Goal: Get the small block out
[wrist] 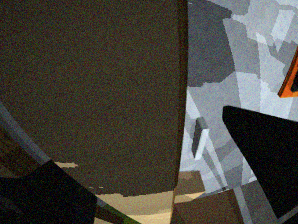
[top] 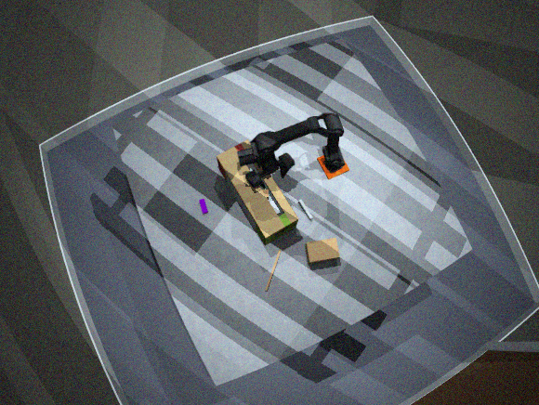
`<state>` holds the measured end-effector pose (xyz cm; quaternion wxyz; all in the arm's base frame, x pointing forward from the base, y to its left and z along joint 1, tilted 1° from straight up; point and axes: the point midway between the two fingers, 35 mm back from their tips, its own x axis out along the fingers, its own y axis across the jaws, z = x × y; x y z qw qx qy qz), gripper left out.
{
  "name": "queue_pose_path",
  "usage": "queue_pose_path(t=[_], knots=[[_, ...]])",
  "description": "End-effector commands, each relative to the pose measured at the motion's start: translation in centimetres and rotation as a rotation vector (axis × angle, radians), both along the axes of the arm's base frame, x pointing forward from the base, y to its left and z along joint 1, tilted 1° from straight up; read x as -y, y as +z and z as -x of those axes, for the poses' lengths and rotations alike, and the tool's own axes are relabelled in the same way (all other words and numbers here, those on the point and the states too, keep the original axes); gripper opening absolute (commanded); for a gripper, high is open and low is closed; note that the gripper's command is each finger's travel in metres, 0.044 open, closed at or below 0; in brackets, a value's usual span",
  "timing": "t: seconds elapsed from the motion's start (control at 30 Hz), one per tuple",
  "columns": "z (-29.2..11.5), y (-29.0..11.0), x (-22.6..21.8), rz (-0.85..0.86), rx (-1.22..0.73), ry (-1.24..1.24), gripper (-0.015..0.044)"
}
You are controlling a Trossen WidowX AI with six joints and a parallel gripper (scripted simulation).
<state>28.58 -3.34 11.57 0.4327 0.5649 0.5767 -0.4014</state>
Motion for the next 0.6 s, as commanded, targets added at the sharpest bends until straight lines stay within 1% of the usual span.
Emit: queue_pose_path(t=[0.0,0.57], knots=[[-0.1,0.0,0.5,-0.002,0.002,-0.001,0.0400],[0.0,0.0,-0.6,-0.003,0.002,-0.001,0.0400]])
